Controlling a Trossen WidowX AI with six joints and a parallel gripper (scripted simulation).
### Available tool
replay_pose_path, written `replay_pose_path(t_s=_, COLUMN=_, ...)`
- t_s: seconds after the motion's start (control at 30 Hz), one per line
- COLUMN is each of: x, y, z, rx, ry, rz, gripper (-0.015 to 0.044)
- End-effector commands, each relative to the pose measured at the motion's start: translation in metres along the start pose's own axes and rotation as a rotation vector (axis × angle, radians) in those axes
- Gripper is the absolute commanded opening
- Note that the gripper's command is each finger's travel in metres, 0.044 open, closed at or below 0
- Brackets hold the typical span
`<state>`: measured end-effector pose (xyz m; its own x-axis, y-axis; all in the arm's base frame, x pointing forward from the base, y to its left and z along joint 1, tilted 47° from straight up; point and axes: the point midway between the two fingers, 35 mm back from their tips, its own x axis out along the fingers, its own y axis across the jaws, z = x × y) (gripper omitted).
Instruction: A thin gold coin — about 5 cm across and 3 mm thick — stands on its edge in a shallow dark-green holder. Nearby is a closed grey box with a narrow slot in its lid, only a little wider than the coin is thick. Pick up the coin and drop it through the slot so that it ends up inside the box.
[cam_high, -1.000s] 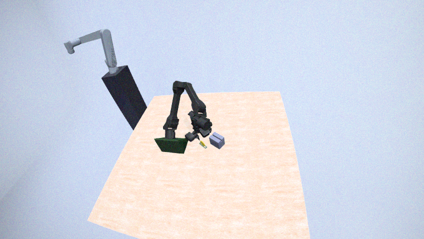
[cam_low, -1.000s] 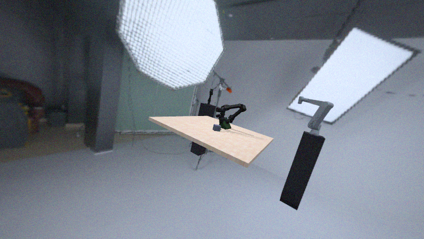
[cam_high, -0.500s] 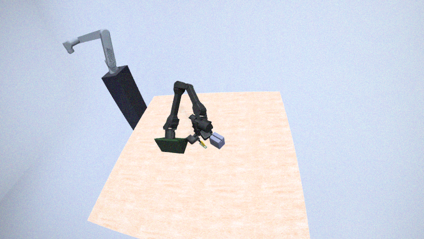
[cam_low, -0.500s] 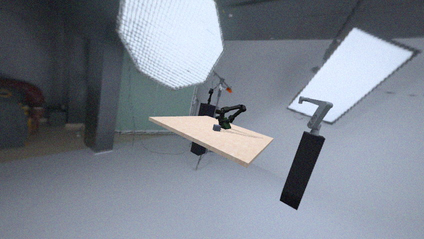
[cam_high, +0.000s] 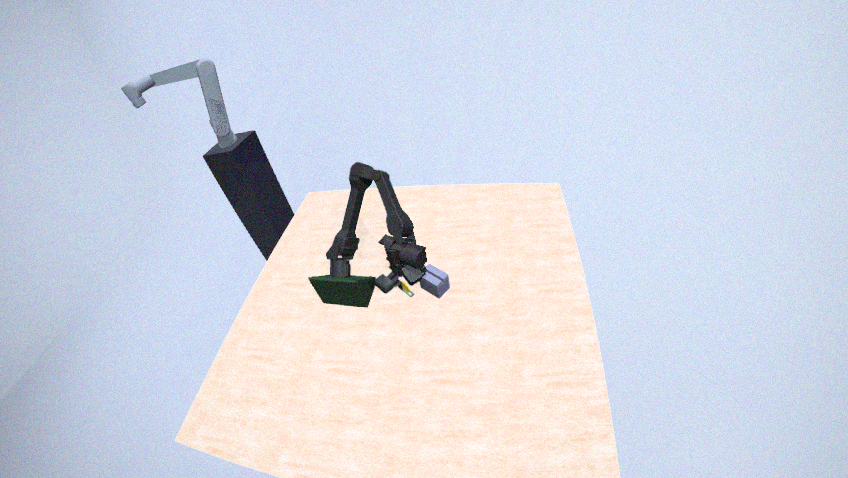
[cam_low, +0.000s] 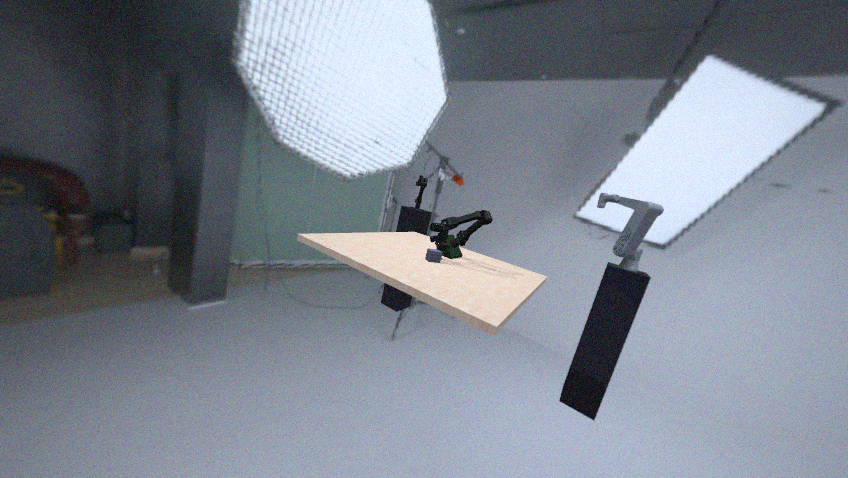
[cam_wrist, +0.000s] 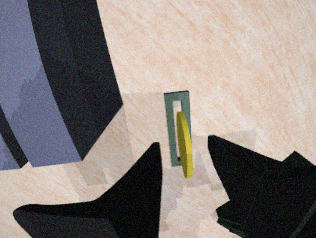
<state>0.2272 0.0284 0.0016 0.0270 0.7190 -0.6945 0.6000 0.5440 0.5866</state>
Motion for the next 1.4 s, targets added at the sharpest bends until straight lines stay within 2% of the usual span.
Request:
replay_pose_path(t_s=0.0, x=0.008, y=0.000, z=-0.002, rx=0.006, ry=0.005, rz=0.003, gripper=0.0161)
replay_pose_path(t_s=0.33, x=0.021, y=0.000, z=-0.004, rx=0.006, ry=0.007, rz=0.005, gripper=0.0161)
replay_pose_path(t_s=0.53, x=0.021, y=0.000, z=-0.004, rx=0.006, ry=0.007, rz=0.005, gripper=0.0003)
replay_pose_path(t_s=0.97, x=0.020, y=0.000, z=-0.003, rx=0.006, ry=0.007, rz=0.005, gripper=0.0000)
replay_pose_path(t_s=1.37, x=-0.008, y=0.000, z=0.002, rx=0.008, ry=0.001, rz=-0.001, gripper=0.0000)
